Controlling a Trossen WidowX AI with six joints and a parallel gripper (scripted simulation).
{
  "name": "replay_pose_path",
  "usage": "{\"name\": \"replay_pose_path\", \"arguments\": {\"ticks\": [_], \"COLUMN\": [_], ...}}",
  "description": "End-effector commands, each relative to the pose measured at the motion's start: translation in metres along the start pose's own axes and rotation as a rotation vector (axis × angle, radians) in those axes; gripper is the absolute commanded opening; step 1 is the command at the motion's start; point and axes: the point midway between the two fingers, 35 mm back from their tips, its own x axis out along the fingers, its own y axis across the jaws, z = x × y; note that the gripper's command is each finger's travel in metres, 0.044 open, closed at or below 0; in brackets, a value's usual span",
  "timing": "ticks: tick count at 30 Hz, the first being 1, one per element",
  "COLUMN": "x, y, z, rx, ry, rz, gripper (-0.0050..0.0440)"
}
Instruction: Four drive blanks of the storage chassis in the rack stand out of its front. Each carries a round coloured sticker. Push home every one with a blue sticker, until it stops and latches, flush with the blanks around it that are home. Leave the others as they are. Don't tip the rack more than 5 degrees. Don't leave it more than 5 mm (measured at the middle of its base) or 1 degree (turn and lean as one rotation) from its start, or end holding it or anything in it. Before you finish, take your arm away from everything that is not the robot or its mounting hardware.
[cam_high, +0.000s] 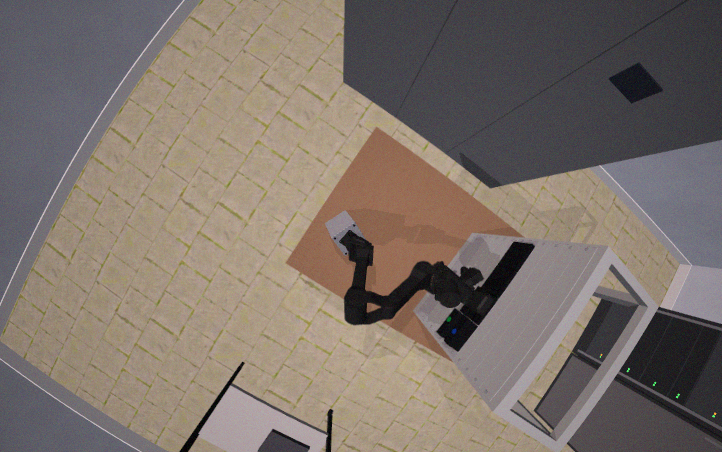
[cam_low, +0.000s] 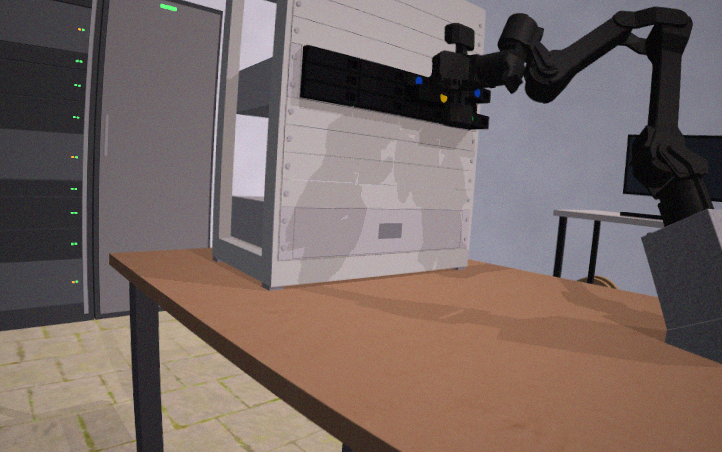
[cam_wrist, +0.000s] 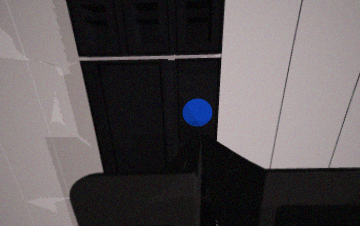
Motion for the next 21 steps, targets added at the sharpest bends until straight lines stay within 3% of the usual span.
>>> {"name": "replay_pose_path", "arguments": {"ticks": [1, 7, 15, 21], "x": [-0.011, -0.046, -0.071, -0.076], "y": [-0.011, -0.01, -0.01, -0.01], "z": [-0.003, -0.003, -0.003, -0.003], "rx": [0.02, 0.02, 0.02, 0.02], "ry": [0.003, 0.003, 0.003, 0.003], "rz": [-0.027, -0.027, -0.027, -0.027], "gripper": [0.0, 0.0, 0.0, 0.0]}}
